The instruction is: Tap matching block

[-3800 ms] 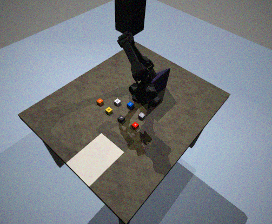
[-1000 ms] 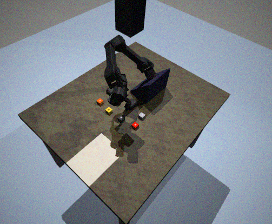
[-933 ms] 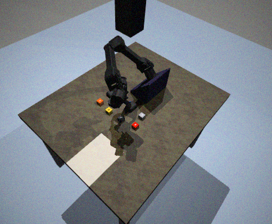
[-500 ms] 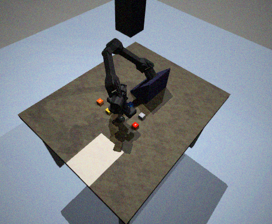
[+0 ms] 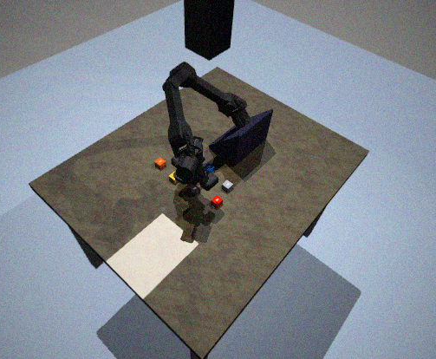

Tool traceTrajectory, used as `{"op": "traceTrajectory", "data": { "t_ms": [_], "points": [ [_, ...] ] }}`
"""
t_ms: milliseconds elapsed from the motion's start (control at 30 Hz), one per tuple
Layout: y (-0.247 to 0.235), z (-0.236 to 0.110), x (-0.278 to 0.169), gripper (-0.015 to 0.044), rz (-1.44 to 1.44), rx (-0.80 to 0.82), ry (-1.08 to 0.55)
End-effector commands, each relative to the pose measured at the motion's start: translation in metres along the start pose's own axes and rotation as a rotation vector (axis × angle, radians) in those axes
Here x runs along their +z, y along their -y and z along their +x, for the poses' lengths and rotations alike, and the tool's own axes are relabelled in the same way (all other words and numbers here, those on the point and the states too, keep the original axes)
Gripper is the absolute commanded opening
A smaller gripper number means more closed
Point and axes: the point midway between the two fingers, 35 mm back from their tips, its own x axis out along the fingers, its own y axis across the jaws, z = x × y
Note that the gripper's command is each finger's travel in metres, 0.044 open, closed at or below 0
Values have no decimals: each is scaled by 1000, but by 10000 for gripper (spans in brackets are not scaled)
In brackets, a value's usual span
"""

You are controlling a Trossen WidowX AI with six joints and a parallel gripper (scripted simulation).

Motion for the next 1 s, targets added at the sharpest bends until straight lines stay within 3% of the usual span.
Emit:
{"op": "traceTrajectory", "data": {
  "t_ms": [0, 567, 700, 833, 967],
  "points": [
    [1, 9, -2, 20, -9, -6, -8],
    [1, 24, -3, 20, -9, -8, -8],
    [1, -4, -2, 20, -8, -6, -8],
    [1, -6, -2, 20, -9, -6, -8],
    [-44, -28, -14, 125, -15, 21, -2]
  ]
}}
